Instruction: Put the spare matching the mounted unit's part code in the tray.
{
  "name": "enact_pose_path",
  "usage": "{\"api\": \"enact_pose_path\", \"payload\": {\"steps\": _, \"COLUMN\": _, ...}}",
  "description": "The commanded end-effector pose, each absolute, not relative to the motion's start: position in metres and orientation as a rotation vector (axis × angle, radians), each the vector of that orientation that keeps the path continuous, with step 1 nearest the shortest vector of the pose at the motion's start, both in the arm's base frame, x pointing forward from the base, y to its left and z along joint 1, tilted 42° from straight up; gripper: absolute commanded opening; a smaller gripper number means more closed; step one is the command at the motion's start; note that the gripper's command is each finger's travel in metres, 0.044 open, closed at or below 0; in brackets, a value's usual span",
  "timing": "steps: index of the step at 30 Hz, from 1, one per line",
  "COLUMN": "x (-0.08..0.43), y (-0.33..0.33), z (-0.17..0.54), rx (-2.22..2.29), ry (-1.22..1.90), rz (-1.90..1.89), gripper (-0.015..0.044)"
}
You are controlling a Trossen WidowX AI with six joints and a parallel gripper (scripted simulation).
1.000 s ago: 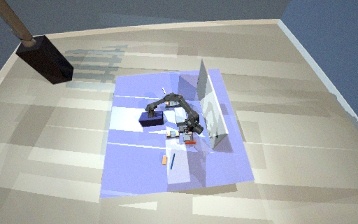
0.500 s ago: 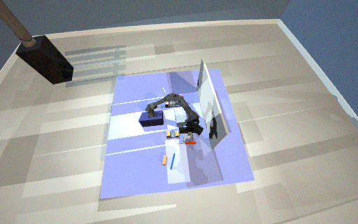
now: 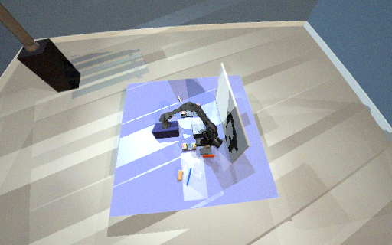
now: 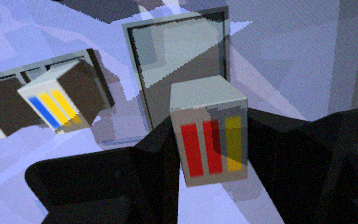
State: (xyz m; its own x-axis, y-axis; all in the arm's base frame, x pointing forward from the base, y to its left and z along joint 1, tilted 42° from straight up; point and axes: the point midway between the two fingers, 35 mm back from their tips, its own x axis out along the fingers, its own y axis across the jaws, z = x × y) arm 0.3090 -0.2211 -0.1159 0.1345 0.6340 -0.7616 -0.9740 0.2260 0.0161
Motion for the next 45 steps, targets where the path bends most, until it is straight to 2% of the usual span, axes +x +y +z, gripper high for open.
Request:
{"api": "enact_pose_path", "payload": {"steps": 1, "x": 0.309, "y": -0.218, "z": -0.119, "rx": -0.561, "ry": 0.738, "rz": 1.258, "gripper": 0.0000}}
{"api": "enact_pose_path", "payload": {"steps": 45, "x": 0.311, "y": -0.192, "z": -0.145, "rx": -0.559, "ry": 0.735, "rz": 1.259, "gripper": 0.0000}}
